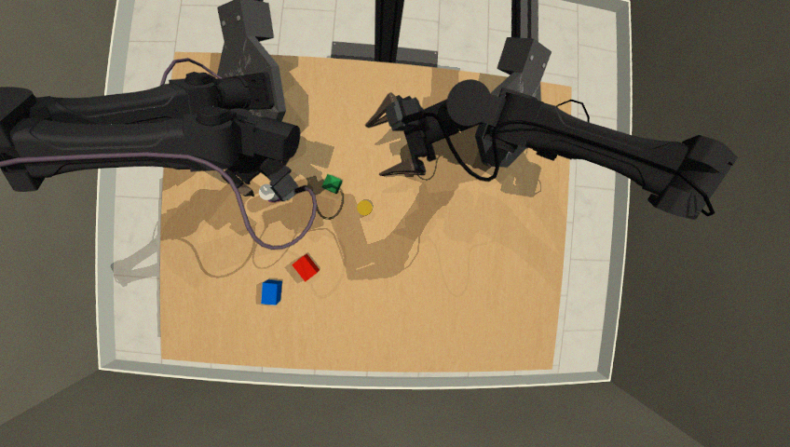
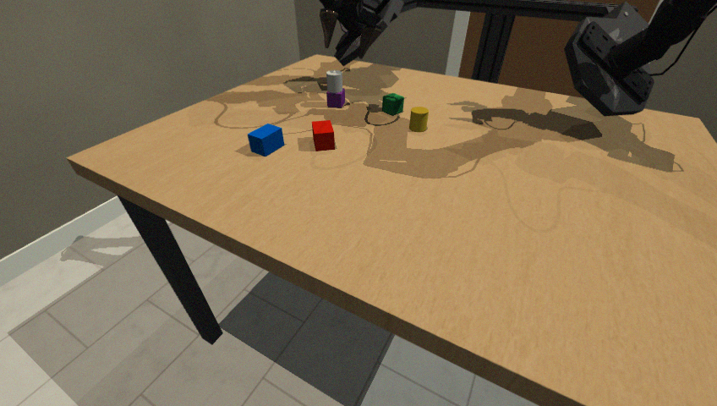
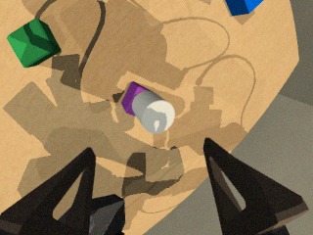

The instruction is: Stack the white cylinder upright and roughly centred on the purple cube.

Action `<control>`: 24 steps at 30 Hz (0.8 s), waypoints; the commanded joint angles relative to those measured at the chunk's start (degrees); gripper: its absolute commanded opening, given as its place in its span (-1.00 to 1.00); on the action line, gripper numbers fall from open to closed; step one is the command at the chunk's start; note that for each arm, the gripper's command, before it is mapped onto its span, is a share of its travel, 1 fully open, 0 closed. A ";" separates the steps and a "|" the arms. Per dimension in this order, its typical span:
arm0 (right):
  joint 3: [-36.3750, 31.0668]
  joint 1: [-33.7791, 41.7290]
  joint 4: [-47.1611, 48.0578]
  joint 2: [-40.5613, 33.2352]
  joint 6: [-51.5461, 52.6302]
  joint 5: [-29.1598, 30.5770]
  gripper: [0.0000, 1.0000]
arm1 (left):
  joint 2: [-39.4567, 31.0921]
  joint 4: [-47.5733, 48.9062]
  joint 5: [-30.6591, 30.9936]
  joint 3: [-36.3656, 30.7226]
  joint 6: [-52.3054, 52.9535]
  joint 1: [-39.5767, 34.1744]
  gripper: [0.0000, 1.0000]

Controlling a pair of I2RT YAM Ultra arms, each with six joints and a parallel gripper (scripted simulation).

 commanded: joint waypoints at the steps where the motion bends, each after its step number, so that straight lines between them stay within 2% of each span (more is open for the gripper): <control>1: -2.27 1.37 5.54 -3.95 4.94 2.12 1.00 | 0.09 0.39 0.21 0.18 0.09 -0.30 1.00; 13: -15.34 4.22 15.29 -23.32 17.45 5.28 1.00 | 0.09 0.39 0.21 0.18 0.09 -0.30 1.00; 24: -20.40 5.54 18.48 -30.13 20.57 6.56 1.00 | 0.09 0.39 0.21 0.18 0.09 -0.30 1.00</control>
